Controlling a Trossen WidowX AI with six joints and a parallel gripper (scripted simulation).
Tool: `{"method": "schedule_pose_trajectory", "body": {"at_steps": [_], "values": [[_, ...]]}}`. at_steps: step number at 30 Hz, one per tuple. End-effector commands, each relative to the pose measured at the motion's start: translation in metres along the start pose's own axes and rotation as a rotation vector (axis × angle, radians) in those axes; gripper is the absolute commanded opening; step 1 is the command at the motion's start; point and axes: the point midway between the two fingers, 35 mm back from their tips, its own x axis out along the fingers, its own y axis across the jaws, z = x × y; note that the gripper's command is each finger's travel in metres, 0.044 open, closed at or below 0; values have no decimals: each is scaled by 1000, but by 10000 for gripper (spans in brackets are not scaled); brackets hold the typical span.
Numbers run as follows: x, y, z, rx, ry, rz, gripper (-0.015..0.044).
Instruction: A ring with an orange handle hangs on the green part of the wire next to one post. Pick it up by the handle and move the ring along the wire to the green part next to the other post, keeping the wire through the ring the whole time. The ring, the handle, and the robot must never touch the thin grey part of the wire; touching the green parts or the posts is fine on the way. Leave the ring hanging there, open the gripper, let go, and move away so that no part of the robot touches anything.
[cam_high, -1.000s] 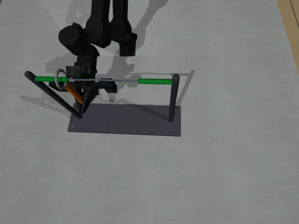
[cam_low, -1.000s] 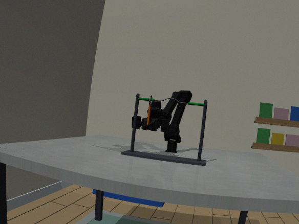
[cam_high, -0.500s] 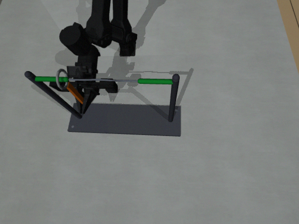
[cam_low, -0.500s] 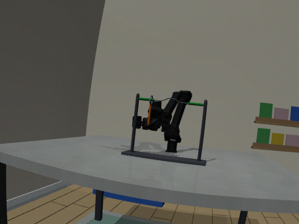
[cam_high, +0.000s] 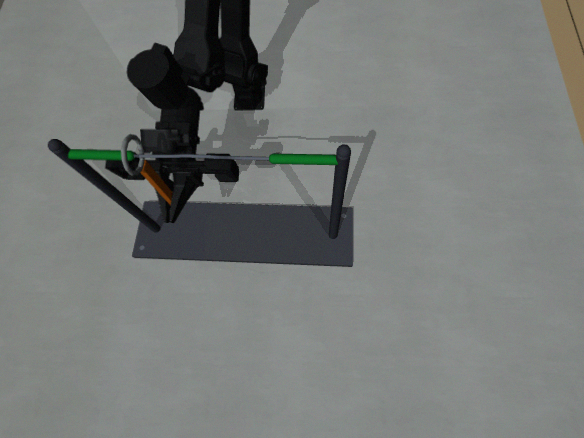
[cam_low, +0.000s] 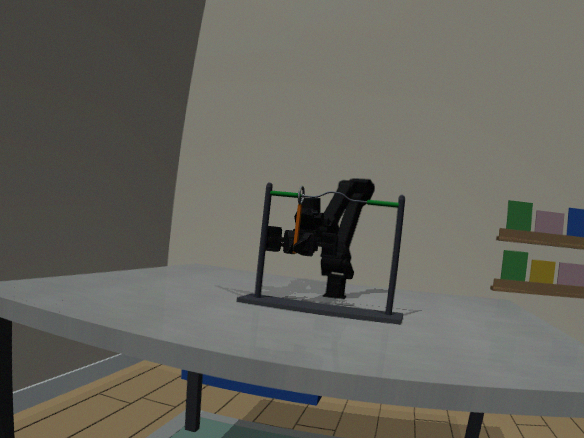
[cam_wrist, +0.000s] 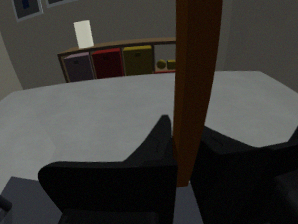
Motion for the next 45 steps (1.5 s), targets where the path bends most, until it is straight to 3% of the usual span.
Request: {"method": "schedule_pose_trajectory", "body": {"at_steps": [1, 25, 45], "values": [[-1, 3, -1, 7, 3, -3, -150], [-1, 36, -1, 93, 12, -22, -150], [-35, 82, 8, 321, 316, -28, -150]]}}
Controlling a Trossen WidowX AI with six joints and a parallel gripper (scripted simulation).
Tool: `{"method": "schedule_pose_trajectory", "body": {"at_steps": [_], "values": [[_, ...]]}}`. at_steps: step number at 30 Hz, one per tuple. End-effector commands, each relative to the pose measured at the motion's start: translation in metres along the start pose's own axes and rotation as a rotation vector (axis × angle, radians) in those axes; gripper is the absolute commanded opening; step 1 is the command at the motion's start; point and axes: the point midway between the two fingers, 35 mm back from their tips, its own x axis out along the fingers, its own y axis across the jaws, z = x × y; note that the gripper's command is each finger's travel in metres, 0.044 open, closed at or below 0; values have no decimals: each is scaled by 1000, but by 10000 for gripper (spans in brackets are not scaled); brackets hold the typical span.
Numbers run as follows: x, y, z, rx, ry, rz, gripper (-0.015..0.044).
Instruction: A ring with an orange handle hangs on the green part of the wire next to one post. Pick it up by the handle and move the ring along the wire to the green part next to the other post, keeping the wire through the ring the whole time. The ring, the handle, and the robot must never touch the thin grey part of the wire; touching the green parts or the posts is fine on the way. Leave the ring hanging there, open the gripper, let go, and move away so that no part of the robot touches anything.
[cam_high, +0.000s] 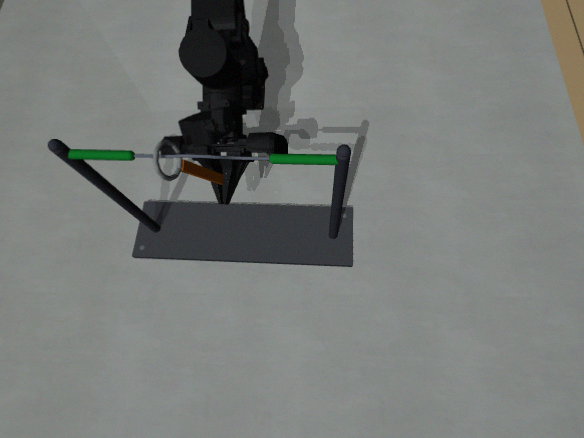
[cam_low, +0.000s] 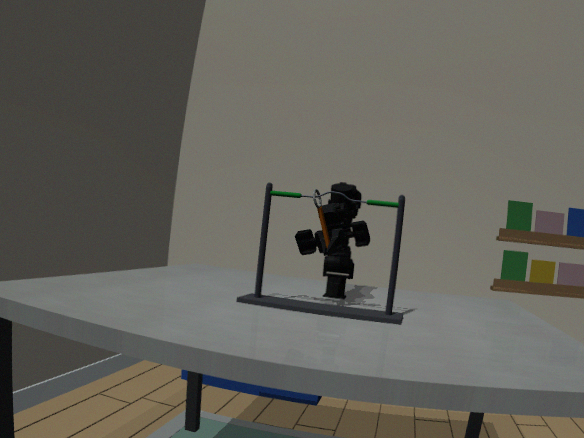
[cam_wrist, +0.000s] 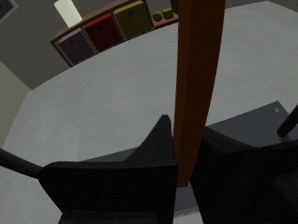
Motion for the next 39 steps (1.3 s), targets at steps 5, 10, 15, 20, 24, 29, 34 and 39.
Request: {"method": "schedule_pose_trajectory", "body": {"at_steps": [5, 10, 15, 20, 24, 29, 34, 39], "values": [[-17, 18, 3, 81, 109, 3, -150], [-21, 28, 5, 114, 138, 3, -150], [-21, 32, 6, 104, 138, -1, -150], [-21, 32, 6, 62, 136, -8, -150], [-21, 29, 7, 9, 134, -15, -150], [-21, 24, 7, -73, 131, -26, -150], [-21, 19, 7, -151, 128, -35, -150], [-21, 13, 8, -242, 124, -43, -150]]}}
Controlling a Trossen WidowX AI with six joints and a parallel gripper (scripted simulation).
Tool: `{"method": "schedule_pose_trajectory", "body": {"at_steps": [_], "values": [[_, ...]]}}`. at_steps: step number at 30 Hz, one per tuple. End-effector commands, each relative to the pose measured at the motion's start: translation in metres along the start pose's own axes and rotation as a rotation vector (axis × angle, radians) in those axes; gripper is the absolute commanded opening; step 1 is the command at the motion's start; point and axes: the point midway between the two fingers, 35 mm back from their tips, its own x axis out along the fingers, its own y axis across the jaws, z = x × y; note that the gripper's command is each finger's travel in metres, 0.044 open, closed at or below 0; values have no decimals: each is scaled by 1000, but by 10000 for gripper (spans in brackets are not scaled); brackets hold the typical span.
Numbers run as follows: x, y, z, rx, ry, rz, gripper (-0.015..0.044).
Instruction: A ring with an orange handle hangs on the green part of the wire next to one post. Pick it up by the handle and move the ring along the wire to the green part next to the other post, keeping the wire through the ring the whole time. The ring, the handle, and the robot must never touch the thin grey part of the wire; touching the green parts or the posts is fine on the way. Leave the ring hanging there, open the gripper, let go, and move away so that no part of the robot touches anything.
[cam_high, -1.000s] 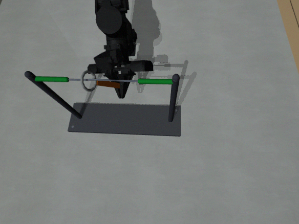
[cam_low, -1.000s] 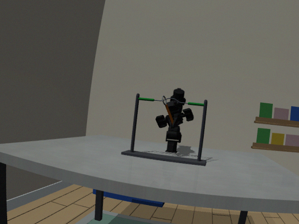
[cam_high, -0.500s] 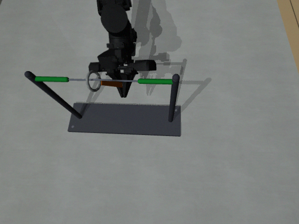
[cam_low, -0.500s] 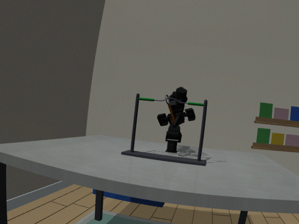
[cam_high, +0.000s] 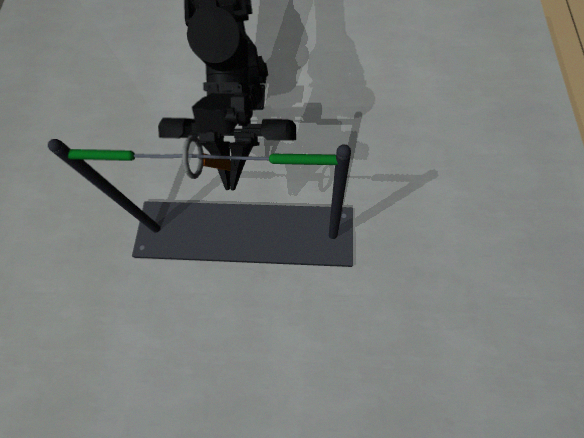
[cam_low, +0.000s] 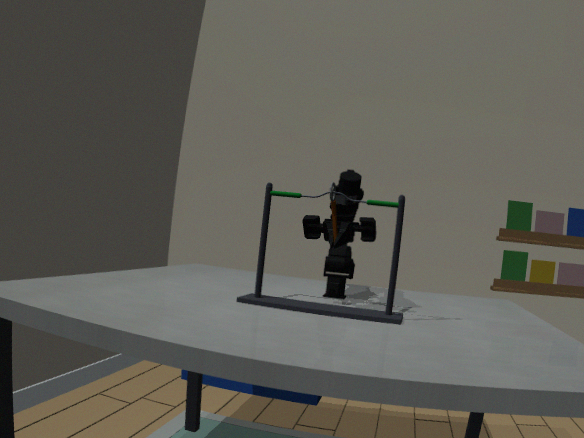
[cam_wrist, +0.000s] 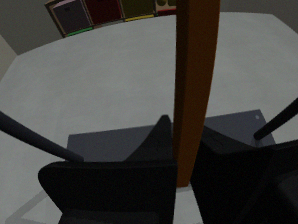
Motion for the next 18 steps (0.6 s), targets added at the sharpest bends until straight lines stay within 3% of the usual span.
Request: {"method": "schedule_pose_trajectory", "body": {"at_steps": [1, 18], "values": [[1, -4, -1, -59, -2, -10, -150], [1, -26, 4, -369, -22, -40, -150]]}}
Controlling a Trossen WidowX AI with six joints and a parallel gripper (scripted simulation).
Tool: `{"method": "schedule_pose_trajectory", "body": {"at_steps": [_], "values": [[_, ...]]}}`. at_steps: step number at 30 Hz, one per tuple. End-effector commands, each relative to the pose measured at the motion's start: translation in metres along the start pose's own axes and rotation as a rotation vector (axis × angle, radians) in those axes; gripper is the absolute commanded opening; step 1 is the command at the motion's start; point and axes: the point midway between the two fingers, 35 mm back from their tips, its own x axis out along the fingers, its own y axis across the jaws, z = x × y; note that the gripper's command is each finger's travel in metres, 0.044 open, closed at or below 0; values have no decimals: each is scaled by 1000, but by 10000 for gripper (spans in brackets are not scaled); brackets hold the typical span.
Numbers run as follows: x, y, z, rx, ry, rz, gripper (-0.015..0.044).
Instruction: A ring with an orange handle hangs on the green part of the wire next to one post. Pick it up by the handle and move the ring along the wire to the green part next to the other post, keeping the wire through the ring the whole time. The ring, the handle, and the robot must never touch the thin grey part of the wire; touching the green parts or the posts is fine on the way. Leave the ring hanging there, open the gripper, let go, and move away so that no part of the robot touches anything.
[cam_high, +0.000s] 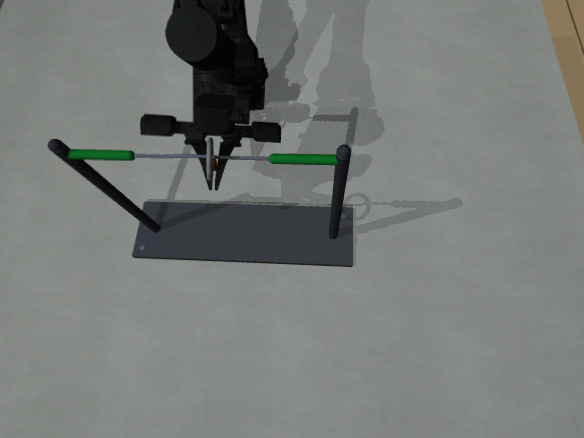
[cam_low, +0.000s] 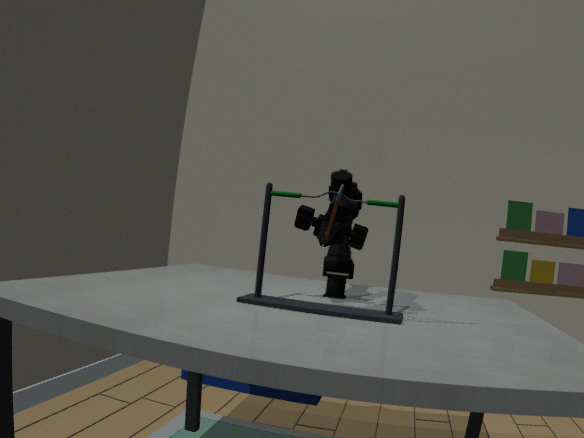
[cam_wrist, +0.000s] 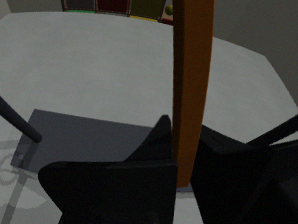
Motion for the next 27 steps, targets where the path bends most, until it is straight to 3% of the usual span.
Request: {"method": "schedule_pose_trajectory", "body": {"at_steps": [1, 12, 27], "values": [[0, -3, 0, -57, -5, -1, -150], [1, -8, -1, -183, -17, -4, -150], [1, 19, -7, -70, -28, 12, -150]]}}
